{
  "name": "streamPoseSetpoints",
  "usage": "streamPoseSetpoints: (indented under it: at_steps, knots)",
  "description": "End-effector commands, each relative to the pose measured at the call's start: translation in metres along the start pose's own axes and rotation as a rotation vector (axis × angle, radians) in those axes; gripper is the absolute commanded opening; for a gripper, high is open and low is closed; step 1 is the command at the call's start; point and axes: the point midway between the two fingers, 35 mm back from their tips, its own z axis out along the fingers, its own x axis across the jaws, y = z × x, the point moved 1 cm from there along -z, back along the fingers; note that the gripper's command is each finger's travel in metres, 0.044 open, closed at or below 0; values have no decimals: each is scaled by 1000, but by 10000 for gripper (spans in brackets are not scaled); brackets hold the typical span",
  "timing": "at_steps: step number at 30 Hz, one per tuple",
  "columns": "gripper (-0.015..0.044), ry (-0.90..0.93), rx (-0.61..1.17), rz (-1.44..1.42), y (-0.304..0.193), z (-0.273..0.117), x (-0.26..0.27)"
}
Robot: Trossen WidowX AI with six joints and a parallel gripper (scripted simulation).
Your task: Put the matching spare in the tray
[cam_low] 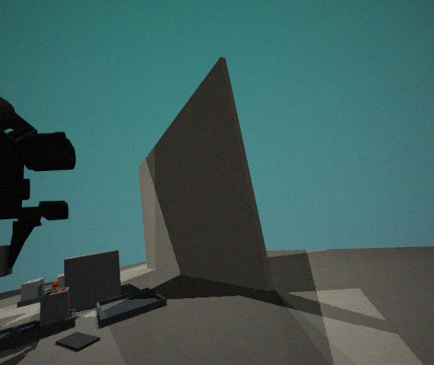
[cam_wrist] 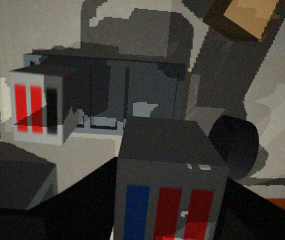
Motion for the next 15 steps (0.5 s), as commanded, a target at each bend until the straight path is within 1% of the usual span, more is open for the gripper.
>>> streamPoseSetpoints:
  at_steps: [1, 15]
  knots:
    - [0, 6, 1, 6, 0, -13, 5]
    - [0, 8, -8, 11, -5, -59, 6]
